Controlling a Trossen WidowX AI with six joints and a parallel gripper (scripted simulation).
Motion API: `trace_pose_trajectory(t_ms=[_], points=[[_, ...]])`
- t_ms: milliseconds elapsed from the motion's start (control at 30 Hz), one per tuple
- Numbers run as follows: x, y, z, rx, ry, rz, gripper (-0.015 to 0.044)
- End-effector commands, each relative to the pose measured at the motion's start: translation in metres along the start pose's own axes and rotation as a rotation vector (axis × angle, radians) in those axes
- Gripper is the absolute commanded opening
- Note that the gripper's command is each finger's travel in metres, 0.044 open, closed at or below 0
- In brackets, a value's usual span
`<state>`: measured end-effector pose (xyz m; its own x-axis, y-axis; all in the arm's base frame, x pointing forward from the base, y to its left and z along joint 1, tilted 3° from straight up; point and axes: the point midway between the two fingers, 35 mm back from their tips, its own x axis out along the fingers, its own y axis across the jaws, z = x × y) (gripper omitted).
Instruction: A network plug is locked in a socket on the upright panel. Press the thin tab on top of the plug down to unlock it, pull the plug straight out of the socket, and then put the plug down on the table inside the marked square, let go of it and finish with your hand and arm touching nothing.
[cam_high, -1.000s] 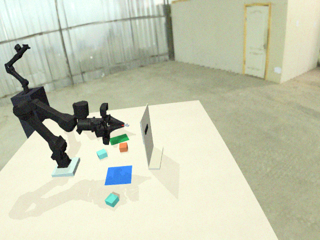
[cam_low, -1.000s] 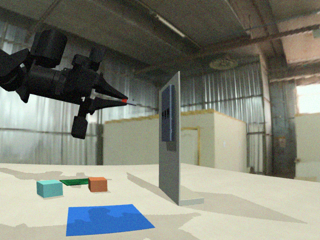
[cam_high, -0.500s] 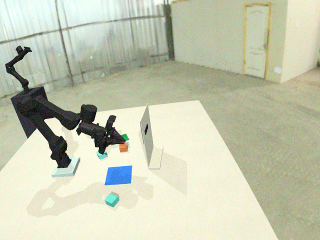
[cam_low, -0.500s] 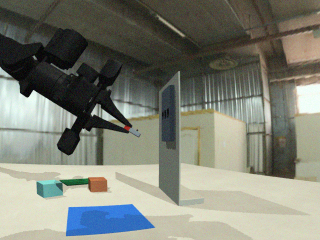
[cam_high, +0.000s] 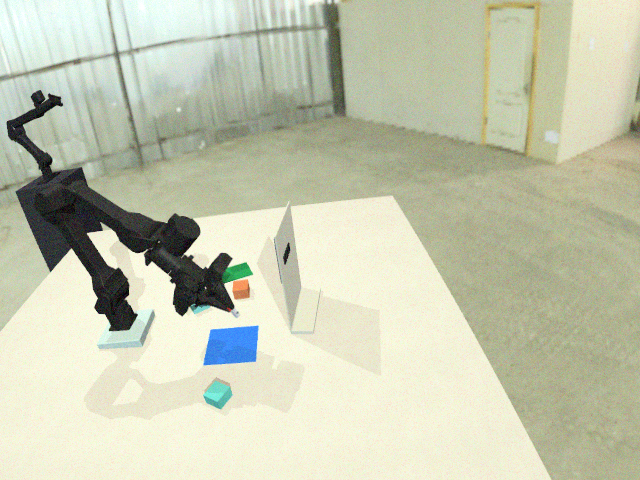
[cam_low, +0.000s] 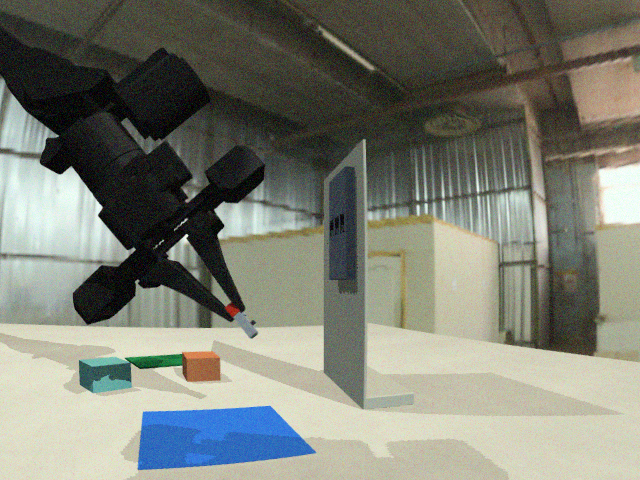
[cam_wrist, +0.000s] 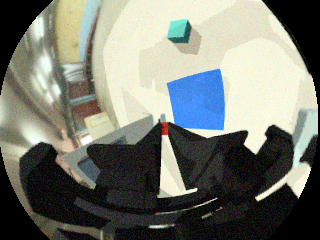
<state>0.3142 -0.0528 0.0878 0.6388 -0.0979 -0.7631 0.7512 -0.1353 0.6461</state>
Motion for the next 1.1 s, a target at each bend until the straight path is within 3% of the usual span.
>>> trace_pose_trajectory(t_ms=[0,1067], points=[[0.001,-0.011,0.012,0.022,-0.029,-0.1,0.0],[0.036,-0.045,0.016,0.032,-0.039,-0.132,0.0]])
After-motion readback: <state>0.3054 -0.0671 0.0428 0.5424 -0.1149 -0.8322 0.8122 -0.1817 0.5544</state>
